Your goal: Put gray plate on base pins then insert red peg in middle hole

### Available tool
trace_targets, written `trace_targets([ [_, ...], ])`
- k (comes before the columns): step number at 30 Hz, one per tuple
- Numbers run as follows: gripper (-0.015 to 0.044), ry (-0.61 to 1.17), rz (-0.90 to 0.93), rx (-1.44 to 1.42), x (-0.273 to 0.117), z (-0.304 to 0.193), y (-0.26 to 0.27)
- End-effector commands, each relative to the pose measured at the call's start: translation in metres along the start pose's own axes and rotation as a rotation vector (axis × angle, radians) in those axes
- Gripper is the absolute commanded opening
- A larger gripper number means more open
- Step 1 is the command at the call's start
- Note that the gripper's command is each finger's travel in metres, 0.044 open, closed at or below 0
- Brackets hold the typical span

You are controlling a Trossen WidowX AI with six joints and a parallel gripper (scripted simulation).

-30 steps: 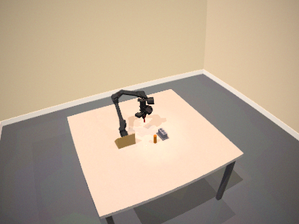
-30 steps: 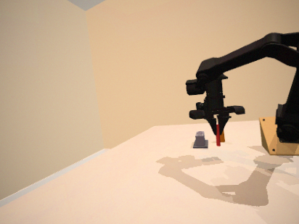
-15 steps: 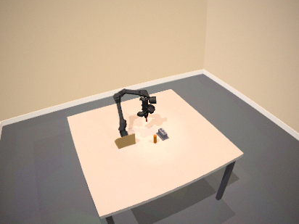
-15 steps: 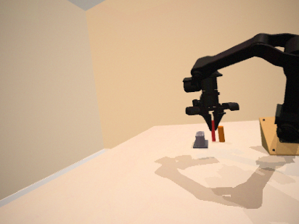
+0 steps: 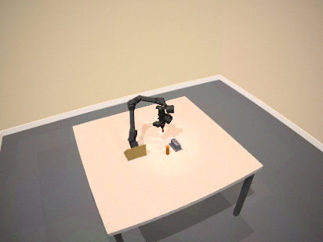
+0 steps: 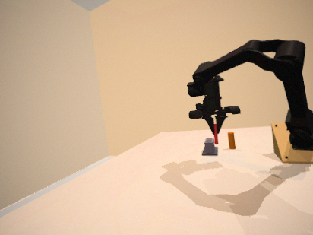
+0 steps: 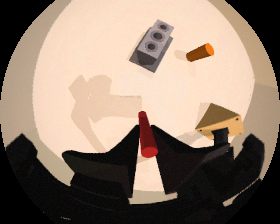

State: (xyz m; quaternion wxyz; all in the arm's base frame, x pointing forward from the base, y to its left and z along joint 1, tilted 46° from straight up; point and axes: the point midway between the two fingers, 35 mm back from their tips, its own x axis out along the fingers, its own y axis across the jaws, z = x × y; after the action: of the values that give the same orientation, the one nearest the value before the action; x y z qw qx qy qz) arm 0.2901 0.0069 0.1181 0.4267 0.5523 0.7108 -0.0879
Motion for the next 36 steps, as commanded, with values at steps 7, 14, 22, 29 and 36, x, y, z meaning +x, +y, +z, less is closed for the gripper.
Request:
trace_targets([
  [7,0.0,-0.003,-0.005,-0.011,-0.002,0.031,0.001],
  [14,0.0,-0.001,-0.009,-0.014,-0.002,0.053,-0.001],
  [22,0.0,0.003,-0.012,-0.018,-0.001,0.078,-0.004],
  [29,0.0,0.007,-0.015,-0.022,0.0,0.099,-0.008],
  [36,0.0,0.011,-0.017,-0.026,0.002,0.121,-0.013],
])
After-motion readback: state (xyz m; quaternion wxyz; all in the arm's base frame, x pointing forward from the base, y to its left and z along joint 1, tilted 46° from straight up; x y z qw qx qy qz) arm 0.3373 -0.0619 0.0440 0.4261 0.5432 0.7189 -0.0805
